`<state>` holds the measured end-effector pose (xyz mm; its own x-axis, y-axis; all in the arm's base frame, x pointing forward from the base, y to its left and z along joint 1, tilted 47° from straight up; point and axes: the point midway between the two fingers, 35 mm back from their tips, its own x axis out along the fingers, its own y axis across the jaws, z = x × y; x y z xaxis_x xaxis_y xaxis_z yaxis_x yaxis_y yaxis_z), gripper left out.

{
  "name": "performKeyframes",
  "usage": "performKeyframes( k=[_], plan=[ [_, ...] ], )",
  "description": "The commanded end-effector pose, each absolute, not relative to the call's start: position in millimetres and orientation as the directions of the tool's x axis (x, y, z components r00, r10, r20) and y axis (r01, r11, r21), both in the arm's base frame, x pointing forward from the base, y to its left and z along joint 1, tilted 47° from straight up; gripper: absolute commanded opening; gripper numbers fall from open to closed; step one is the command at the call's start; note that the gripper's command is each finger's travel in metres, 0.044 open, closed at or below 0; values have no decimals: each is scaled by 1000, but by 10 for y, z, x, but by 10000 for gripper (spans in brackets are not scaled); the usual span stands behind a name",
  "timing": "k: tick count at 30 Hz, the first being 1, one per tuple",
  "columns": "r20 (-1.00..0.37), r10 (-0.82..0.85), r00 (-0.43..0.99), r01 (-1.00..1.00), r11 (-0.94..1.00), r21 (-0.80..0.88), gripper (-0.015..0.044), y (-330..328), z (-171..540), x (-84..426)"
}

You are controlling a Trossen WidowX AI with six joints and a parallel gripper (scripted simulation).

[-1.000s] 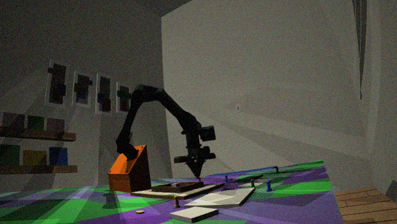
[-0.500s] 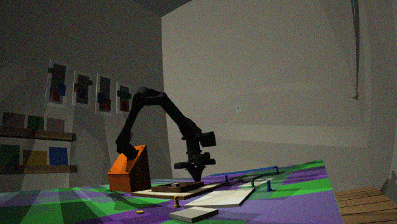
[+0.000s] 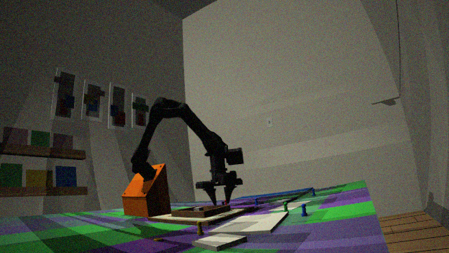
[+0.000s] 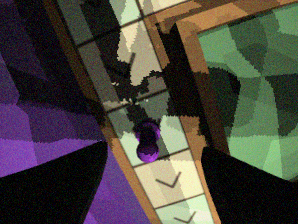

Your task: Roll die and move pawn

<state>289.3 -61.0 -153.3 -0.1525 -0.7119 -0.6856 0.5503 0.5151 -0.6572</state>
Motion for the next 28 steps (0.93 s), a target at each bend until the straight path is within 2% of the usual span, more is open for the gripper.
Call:
performKeyframes(
  k=[1,4,9,20,21,28],
  plan=[
    [-691,-711,-132,556,524,-645,367,-339,-1297,2989],
    [-691,-711,-132,556,524,-646,440,-319,-1277,2991],
    [-692,-709,-132,493,559,-667,440,-256,-993,2829],
    [-690,-710,-137,183,667,-723,440,-213,-24,1821],
    [-695,-709,-124,271,649,-711,440,-174,-191,2128],
    [-695,-709,-124,271,649,-711,440,-174,-191,2128]
  ],
)
